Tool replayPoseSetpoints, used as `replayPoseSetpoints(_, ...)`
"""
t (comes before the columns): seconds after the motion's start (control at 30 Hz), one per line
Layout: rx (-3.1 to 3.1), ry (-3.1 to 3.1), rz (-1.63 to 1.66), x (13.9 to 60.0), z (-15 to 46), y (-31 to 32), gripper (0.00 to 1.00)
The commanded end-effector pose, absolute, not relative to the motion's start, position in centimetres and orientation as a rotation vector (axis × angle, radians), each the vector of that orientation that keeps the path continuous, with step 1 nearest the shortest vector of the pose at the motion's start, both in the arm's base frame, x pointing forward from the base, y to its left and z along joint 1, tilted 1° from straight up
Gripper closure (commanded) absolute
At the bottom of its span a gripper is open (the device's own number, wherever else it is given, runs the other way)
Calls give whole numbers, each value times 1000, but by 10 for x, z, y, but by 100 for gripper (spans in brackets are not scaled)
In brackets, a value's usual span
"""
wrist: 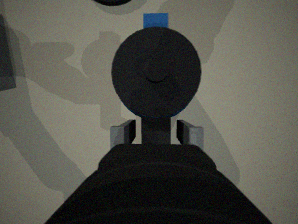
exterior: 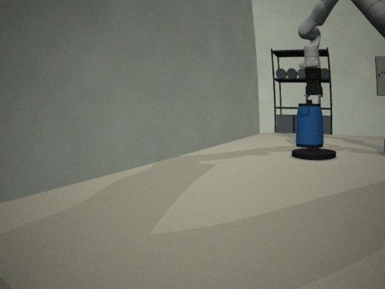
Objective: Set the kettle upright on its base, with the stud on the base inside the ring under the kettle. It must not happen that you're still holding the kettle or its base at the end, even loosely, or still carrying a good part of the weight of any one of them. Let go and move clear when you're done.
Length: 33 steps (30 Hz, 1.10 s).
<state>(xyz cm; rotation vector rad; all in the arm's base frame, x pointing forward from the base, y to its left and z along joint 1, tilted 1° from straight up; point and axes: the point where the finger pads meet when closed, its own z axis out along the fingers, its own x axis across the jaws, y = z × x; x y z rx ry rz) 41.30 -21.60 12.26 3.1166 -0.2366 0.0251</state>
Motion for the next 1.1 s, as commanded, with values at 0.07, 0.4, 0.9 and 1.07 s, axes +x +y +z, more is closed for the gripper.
replayPoseSetpoints(0.07,3122,-237,23,413,108,-215,0)
replayPoseSetpoints(0.4,3120,-236,35,415,103,-215,0)
replayPoseSetpoints(0.9,3120,-236,35,415,103,-215,0)
replayPoseSetpoints(1.07,3120,-236,35,415,103,-215,0)
